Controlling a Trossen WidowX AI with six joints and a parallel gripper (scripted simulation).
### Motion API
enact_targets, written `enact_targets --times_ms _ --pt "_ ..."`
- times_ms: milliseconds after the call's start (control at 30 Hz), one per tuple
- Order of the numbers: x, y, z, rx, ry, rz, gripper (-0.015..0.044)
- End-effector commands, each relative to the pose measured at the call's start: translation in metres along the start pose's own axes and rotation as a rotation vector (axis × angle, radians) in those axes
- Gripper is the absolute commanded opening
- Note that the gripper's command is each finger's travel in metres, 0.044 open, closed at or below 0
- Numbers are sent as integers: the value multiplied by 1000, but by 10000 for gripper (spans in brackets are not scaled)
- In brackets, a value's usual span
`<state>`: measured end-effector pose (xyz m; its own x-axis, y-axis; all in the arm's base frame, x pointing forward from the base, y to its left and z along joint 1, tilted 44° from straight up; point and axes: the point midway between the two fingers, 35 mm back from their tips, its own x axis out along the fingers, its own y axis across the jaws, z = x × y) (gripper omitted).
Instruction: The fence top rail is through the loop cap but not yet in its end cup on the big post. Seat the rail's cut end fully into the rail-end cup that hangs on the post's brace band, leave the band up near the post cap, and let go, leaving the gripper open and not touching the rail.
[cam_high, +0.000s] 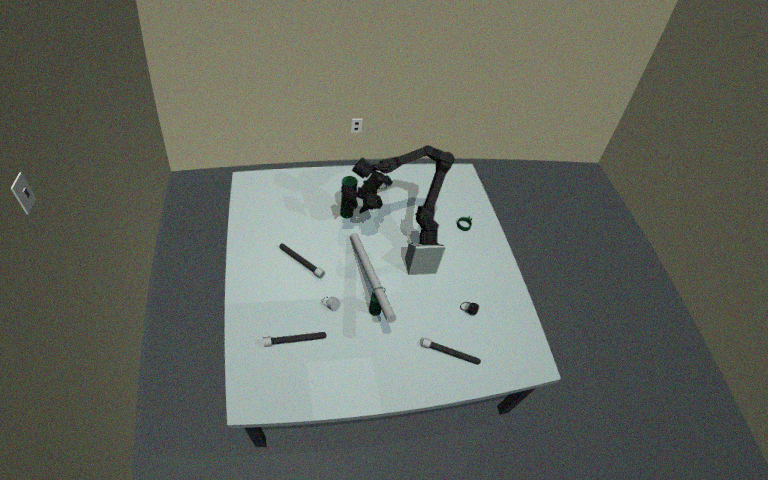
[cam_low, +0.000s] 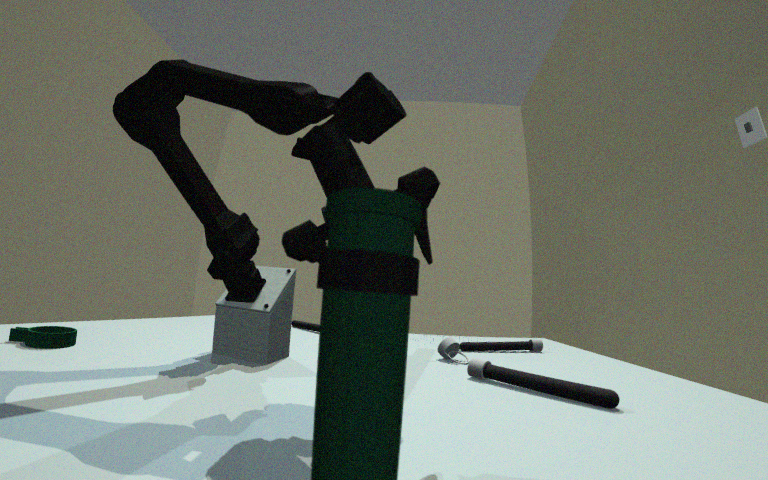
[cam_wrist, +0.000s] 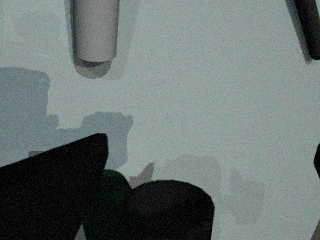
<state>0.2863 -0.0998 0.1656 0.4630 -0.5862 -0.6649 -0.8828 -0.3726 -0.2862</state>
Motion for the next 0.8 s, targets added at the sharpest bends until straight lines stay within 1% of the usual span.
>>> enact_targets --times_ms 0,100,333,633,767 --pt "-6 -3 5 4 6 0 440" --pt "-4 -3 7 40 -5 3 440" --pt "-19 -15 46 458 -17 54 440" --pt "-46 -24 89 997 46 65 440" --pt "-56 -26 100 1106 74 49 440"
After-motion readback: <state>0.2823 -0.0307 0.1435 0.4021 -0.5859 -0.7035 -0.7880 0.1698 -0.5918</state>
